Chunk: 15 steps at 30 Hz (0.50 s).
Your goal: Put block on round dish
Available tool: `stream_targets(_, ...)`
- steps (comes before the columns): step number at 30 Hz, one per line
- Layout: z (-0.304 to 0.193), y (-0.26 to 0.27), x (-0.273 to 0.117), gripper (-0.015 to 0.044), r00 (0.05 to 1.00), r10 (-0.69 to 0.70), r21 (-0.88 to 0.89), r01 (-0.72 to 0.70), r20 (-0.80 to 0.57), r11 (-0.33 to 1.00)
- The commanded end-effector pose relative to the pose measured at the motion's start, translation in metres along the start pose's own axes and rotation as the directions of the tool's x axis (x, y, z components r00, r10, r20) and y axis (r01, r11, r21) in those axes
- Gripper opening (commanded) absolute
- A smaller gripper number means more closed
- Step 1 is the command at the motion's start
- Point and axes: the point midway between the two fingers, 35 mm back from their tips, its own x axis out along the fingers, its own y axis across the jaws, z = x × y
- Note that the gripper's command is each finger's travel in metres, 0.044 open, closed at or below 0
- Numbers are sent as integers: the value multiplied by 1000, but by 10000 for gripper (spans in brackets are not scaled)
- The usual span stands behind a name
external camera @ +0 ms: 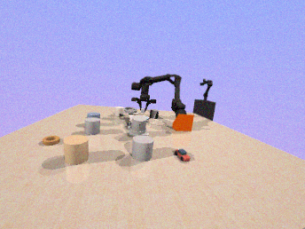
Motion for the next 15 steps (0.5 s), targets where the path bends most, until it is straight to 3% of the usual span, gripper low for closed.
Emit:
stream_targets(1,-1,1,13,0,1000,-8,4,8,4,1000)
stream_targets(15,-1,1,33,0,1000,-9,4,9,2,1000)
